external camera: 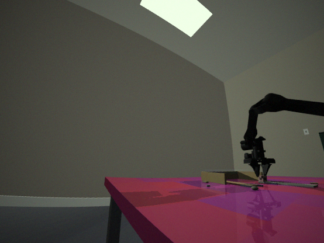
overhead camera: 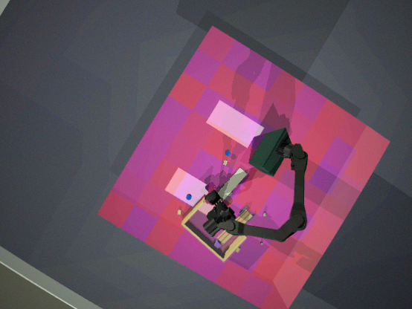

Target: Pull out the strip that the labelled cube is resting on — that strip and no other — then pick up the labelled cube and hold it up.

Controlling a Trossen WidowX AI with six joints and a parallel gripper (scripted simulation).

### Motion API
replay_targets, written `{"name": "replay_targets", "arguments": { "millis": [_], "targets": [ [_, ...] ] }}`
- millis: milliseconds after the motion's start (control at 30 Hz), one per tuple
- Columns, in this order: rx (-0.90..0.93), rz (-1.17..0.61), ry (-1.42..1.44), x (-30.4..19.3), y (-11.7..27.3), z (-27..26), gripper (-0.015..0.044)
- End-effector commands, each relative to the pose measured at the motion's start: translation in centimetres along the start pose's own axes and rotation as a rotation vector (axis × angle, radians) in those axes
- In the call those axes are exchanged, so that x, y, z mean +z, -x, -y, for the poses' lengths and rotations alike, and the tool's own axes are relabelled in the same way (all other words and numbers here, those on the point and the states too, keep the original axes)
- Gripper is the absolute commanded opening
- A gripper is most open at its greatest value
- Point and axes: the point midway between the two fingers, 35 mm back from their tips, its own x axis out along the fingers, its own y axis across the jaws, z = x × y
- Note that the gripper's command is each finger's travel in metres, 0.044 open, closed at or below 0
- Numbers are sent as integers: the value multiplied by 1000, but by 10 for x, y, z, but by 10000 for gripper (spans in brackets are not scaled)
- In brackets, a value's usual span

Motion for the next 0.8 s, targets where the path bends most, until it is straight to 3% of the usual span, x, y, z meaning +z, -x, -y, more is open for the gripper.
{"name": "replay_targets", "arguments": {
  "millis": [0,533,667,767],
  "targets": [
    [3,-14,-12,-4,-12,3,250],
    [4,-15,-12,-5,-19,3,250],
    [0,-10,-5,-3,-17,2,145],
    [0,-10,-5,-3,-17,2,125]
  ]
}}
